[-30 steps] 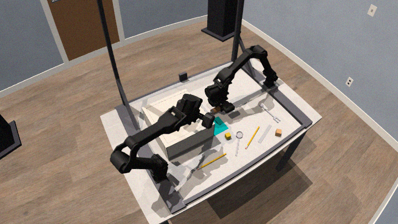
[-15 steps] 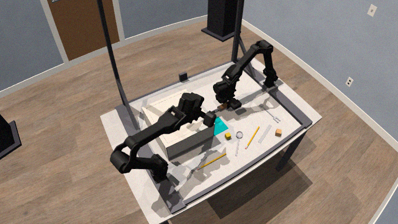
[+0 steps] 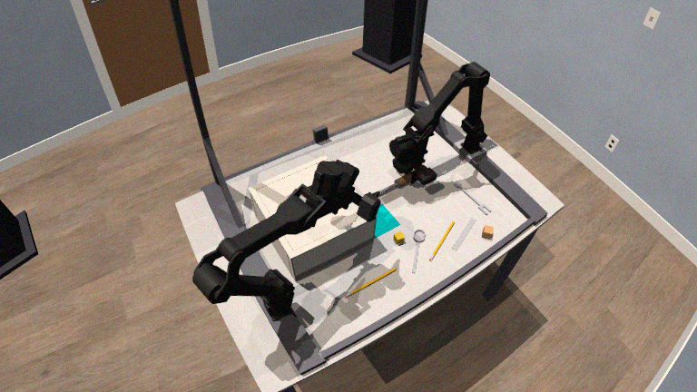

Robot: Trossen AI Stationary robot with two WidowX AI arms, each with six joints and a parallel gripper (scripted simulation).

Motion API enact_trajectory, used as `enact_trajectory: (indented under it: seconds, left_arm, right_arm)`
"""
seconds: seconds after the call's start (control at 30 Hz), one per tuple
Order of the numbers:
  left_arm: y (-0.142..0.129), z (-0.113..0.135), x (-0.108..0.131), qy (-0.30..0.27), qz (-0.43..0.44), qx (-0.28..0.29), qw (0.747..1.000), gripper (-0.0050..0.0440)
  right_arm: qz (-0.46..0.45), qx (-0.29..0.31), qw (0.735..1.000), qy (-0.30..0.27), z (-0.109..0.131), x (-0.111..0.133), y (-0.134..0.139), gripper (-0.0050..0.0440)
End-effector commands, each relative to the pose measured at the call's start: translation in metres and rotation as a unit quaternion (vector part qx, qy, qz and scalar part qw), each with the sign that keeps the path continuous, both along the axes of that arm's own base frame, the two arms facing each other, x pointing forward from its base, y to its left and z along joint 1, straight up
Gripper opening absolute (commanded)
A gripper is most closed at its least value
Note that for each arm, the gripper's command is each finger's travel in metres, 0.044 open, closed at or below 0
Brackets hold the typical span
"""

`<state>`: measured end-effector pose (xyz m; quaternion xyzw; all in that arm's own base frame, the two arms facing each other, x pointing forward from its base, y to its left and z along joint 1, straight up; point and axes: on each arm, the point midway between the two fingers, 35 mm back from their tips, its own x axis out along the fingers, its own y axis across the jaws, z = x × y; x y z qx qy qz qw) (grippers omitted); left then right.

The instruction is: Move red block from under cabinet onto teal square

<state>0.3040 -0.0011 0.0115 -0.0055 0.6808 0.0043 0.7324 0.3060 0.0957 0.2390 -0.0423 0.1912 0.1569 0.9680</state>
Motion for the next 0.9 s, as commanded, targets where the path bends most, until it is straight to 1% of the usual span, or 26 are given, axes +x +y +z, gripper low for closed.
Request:
enact_trajectory:
  seconds: [0.0,0.1,0.17,0.37,0.47,0.73,0.77,0.87]
  left_arm:
    - [-0.001,-0.008,-0.033,0.022,0.001,0.002,1.0,0.011]
    - [-0.001,-0.008,-0.045,0.024,0.001,0.002,1.0,0.011]
    - [-0.001,-0.008,-0.045,0.024,0.001,0.002,1.0,0.011]
    - [-0.001,-0.005,-0.067,0.025,0.001,0.002,1.0,0.011]
    - [-0.001,-0.004,-0.074,0.026,0.001,0.002,1.0,0.011]
    - [-0.001,0.0,-0.082,0.026,0.001,0.002,1.0,0.011]
    - [-0.001,-0.002,-0.085,0.035,0.001,0.002,0.999,0.011]
    - [-0.001,0.003,-0.085,0.026,0.001,0.002,1.0,0.011]
  right_arm:
    - [-0.004,0.008,1.0,-0.02,0.014,0.0,0.0,0.044]
    - [-0.005,0.009,1.0,-0.022,0.015,0.001,-0.001,0.044]
    - [-0.005,0.009,1.0,-0.022,0.015,0.001,-0.001,0.044]
    - [-0.007,0.011,1.0,-0.025,0.016,0.001,-0.001,0.044]
    - [-0.007,0.011,1.0,-0.026,0.016,0.002,-0.001,0.044]
    - [-0.007,0.011,1.0,-0.026,0.017,0.002,-0.001,0.044]
    - [-0.007,0.011,1.0,-0.026,0.017,0.002,-0.001,0.044]
    - [-0.007,0.011,1.0,-0.026,0.017,0.002,-0.001,0.044]
